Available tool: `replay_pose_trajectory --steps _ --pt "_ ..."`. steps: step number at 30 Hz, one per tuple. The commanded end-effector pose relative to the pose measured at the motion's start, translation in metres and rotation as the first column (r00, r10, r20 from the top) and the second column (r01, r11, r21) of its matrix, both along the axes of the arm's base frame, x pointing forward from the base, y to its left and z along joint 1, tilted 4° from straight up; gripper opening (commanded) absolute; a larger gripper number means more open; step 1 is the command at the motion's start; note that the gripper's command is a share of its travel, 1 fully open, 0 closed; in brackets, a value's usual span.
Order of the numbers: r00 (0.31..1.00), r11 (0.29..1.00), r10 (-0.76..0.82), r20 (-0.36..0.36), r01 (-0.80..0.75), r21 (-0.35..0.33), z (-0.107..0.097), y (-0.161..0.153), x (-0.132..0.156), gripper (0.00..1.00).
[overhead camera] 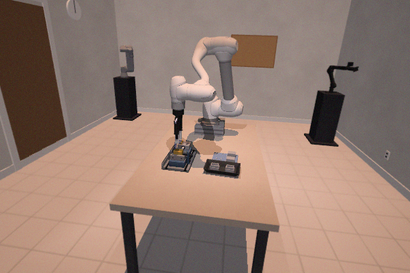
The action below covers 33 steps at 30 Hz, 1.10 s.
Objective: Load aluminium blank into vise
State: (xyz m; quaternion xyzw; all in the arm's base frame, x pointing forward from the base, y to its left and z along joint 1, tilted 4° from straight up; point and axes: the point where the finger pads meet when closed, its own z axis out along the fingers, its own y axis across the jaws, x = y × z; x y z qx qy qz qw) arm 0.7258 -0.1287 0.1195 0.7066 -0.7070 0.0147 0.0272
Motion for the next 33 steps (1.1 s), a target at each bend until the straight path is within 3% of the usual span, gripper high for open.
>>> replay_pose_trajectory --steps 1,33 --pt "1.000 1.000 0.000 0.000 0.000 0.000 0.0002 0.0000 0.0000 0.40" --pt "1.000 1.000 0.000 0.000 0.000 0.000 -0.0063 -0.0004 -0.0002 0.40"
